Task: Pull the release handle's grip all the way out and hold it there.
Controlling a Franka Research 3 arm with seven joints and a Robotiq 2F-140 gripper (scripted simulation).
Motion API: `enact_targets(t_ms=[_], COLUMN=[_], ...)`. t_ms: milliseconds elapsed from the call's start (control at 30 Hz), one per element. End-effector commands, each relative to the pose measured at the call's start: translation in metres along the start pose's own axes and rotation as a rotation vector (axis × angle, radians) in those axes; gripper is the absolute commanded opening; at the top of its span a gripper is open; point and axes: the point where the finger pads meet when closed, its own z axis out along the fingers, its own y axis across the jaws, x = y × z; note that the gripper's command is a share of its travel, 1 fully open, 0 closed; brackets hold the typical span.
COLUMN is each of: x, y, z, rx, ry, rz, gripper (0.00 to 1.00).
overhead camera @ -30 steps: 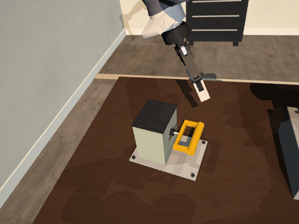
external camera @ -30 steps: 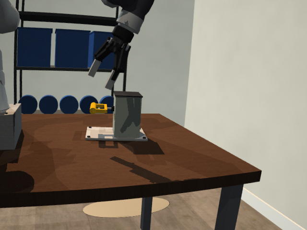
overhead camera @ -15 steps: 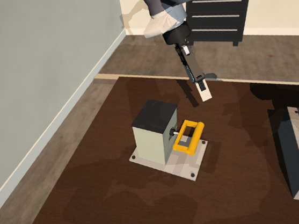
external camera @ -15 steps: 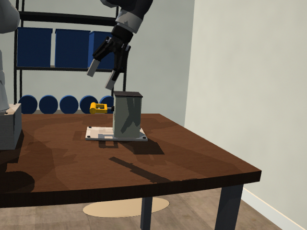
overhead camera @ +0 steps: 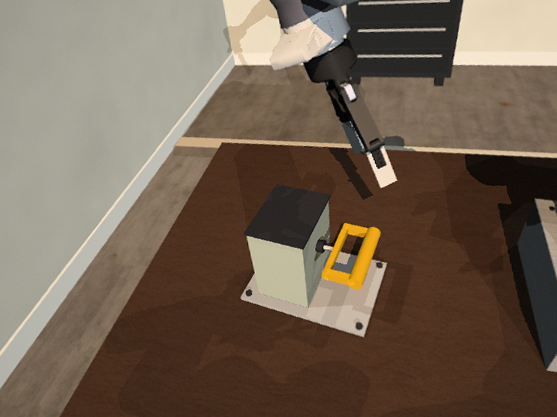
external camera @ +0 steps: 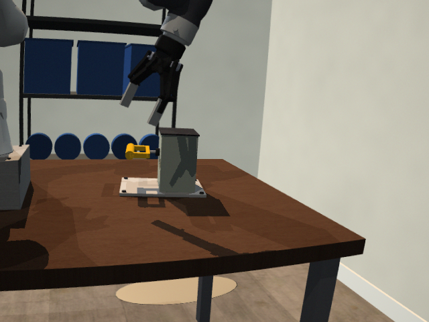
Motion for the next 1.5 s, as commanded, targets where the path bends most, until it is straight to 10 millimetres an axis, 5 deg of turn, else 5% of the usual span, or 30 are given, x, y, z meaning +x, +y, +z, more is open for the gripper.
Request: enact_targets(t_ms=[0, 1467], x=[0.0000, -0.0027], y=[0.0016, 0.0031], z=[-0.0004, -0.0009], rx=[-0.009, -0.029], ry=[0.010, 0.029], rz=[-0.061, -0.175], gripper=[1.00, 1.00])
